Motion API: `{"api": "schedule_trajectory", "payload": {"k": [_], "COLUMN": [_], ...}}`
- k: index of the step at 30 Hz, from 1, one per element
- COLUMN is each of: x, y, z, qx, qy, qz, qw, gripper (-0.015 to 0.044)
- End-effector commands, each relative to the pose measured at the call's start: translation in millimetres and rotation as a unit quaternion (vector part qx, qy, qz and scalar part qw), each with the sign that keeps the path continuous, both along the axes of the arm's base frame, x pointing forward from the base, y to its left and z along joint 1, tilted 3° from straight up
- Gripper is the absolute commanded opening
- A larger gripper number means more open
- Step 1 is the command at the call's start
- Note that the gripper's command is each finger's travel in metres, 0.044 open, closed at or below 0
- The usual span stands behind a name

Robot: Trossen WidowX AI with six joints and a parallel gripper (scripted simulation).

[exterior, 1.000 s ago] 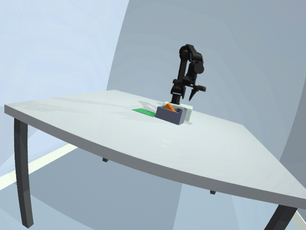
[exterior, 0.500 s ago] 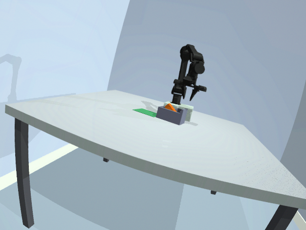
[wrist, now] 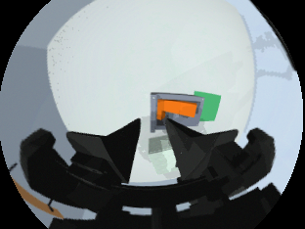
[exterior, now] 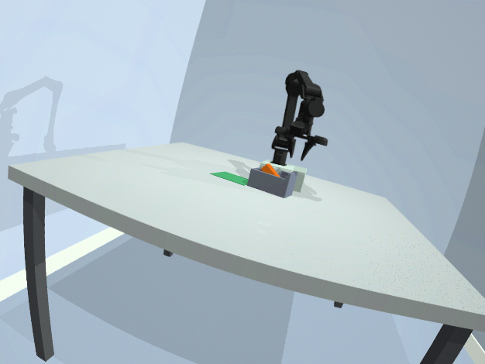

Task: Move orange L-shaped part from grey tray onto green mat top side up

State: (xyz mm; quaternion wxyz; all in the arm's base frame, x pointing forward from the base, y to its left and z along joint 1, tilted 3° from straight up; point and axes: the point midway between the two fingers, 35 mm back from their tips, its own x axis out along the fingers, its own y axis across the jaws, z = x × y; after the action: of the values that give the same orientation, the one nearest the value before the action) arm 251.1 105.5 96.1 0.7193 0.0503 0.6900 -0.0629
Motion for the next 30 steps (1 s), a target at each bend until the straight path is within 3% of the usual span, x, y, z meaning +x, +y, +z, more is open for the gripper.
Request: {"api": "schedule_trajectory", "payload": {"k": [1,5,30], "x": [-3.0,-6.9,-6.5], "y": [-3.0,-6.9,-7.9], "z": [-31.0,-67.5,-96.3], "qx": [-0.007,-0.009,-0.009], "qy": [0.013,0.016,0.016], "qz": [0.002,0.003,0.003], "qw": [1.0,1.0,1.0], "gripper": [0.018,0.018,0.018]}}
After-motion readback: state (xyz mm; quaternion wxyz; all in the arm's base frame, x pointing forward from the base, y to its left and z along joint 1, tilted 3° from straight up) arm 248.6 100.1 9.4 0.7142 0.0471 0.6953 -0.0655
